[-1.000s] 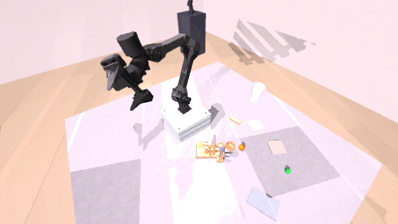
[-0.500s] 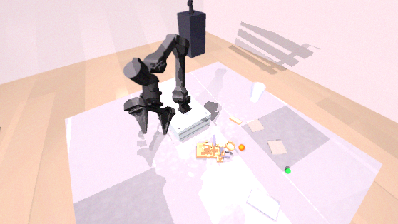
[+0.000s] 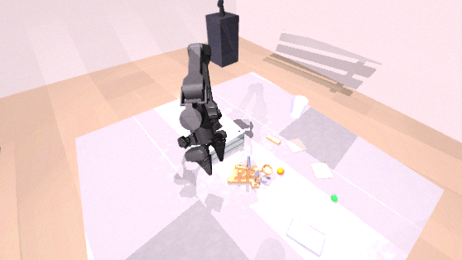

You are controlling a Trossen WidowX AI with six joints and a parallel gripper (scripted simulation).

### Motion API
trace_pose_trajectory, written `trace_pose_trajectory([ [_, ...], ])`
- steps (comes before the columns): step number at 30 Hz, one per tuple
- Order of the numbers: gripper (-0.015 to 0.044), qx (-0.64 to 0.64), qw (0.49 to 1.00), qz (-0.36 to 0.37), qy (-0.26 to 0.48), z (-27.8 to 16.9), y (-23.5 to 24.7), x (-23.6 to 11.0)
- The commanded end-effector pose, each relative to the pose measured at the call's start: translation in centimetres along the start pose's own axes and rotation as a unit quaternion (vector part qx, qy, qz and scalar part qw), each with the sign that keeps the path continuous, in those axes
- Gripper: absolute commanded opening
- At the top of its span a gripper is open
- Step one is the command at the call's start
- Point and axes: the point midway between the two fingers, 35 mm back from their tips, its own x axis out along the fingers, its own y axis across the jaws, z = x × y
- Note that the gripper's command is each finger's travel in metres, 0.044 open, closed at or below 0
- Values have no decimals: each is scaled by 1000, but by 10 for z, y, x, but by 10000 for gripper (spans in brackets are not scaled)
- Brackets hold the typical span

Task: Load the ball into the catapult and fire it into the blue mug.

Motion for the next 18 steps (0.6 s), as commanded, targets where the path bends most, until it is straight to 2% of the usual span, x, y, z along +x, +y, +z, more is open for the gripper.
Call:
trace_pose_trajectory([
  [1,440,-10,998,-63,-27,-11,-27,17],
  [9,440,-47,980,-169,-89,-30,-80,40],
  [18,440,-109,946,-253,-174,-33,-129,48],
])
